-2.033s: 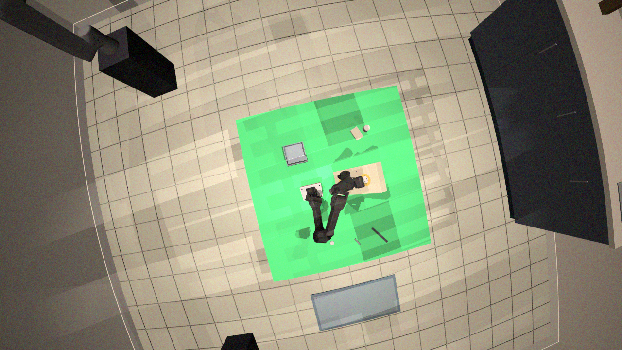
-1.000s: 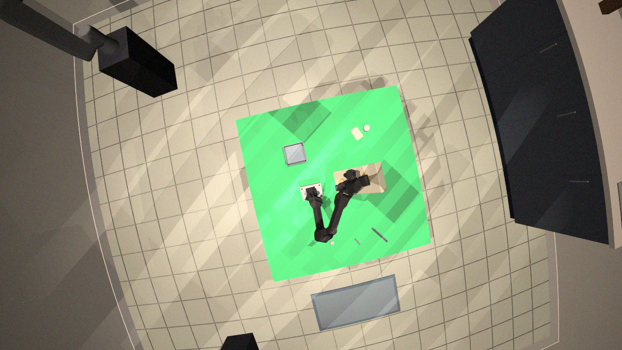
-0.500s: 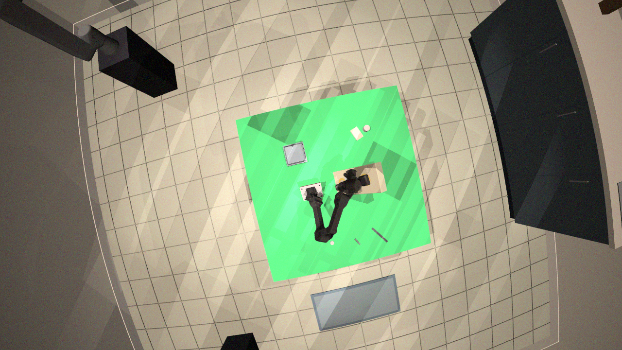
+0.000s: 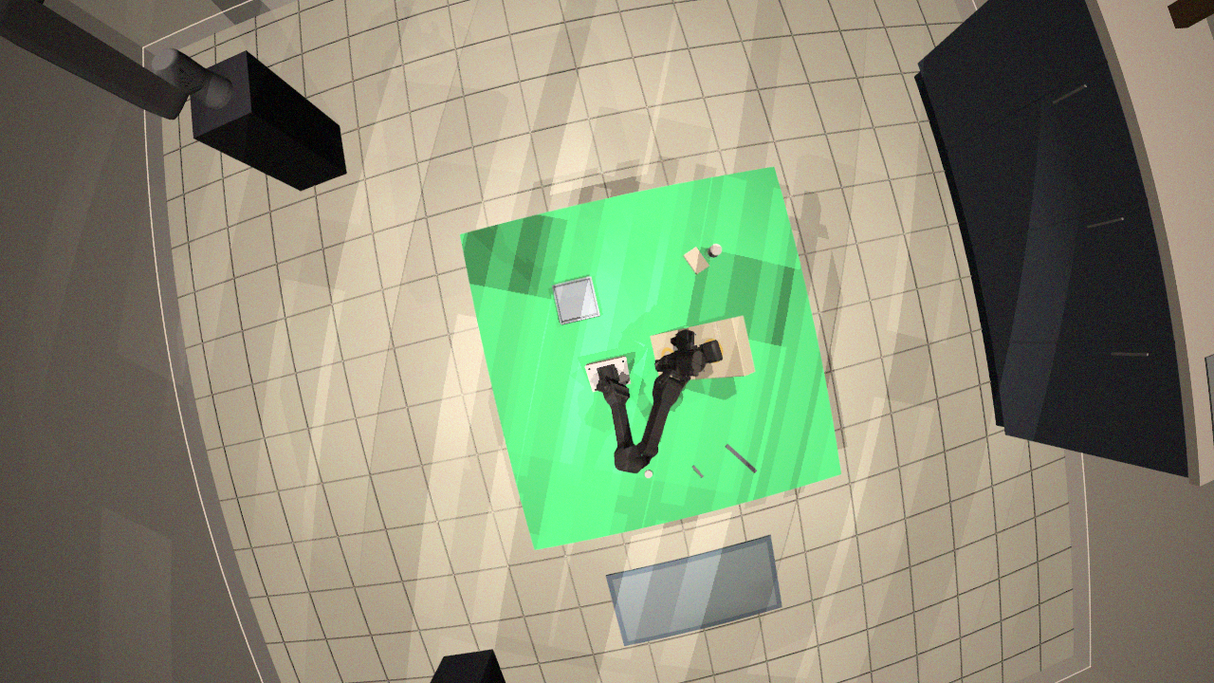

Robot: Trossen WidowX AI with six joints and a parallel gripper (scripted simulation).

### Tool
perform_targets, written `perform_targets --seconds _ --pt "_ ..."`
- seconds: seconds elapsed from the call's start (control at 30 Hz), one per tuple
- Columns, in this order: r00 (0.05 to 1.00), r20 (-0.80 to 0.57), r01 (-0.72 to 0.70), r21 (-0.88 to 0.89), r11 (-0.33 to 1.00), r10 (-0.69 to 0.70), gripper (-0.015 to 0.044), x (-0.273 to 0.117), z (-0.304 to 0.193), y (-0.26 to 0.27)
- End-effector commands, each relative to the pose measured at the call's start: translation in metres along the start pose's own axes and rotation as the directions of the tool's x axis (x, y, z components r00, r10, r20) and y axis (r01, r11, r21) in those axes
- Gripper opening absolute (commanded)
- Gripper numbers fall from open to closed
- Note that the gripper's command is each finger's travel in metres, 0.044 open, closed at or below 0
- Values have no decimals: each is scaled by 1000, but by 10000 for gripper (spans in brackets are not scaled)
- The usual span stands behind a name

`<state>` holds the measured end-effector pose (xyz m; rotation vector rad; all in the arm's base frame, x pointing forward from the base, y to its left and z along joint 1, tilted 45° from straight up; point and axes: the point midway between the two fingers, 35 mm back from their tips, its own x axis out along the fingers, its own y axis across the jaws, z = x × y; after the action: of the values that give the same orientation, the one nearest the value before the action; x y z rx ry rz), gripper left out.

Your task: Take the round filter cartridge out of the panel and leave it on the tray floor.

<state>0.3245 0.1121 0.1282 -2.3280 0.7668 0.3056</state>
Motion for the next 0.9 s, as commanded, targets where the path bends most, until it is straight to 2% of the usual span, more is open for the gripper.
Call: perform_targets --seconds 0.0,0.87 --pt "1000 6 0 -7 1000 0 91 0 0 -1" --pt "1000 6 0 -7 1000 0 91 3 1 0"
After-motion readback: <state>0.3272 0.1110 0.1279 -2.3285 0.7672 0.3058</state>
